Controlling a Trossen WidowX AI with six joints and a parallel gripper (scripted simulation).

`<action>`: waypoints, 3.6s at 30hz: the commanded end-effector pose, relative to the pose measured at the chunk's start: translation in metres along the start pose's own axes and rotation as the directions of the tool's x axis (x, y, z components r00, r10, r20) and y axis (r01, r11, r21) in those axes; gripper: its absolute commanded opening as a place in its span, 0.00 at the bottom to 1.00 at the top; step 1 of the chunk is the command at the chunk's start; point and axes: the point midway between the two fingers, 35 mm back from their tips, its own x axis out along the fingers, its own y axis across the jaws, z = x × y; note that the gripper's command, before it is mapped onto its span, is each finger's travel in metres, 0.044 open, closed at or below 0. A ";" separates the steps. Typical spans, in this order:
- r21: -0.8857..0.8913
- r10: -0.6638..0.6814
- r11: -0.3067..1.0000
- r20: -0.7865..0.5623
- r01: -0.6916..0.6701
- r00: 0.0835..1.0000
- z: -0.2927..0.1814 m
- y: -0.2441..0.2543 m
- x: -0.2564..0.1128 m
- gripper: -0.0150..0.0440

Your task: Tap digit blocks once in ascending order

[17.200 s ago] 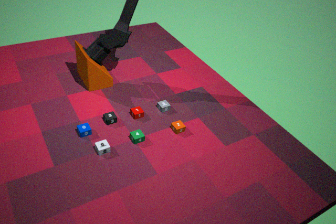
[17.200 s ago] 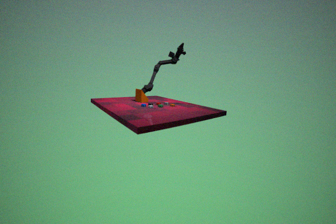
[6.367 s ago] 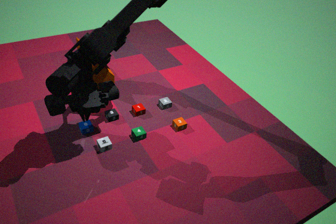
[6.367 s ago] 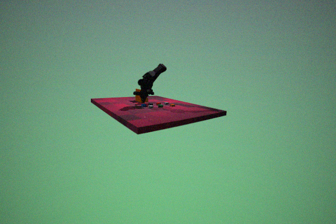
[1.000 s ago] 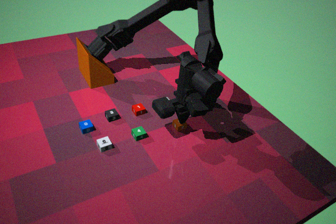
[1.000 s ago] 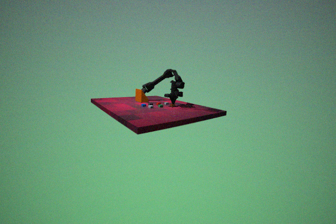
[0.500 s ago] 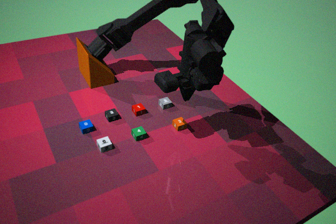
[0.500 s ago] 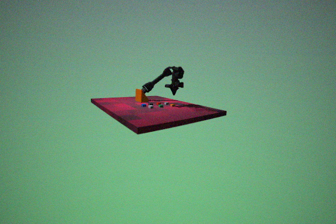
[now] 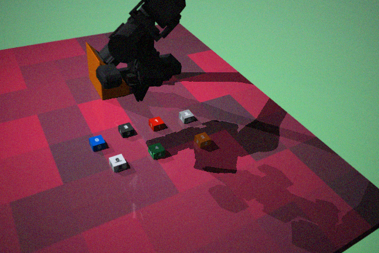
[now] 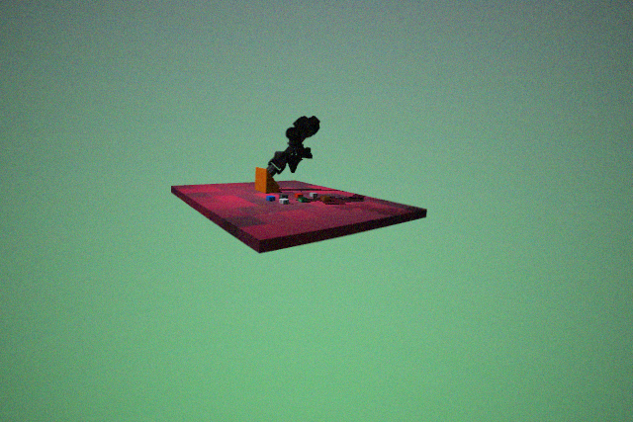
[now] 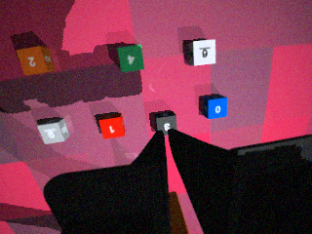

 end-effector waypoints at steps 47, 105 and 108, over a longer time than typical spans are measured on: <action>-0.005 0.025 1.000 -0.006 -0.025 1.000 -0.042 -0.028 0.088 0.29; -0.009 0.029 1.000 -0.002 -0.029 1.000 0.067 0.034 0.107 0.29; -0.009 0.029 1.000 -0.002 -0.029 1.000 0.067 0.034 0.111 0.29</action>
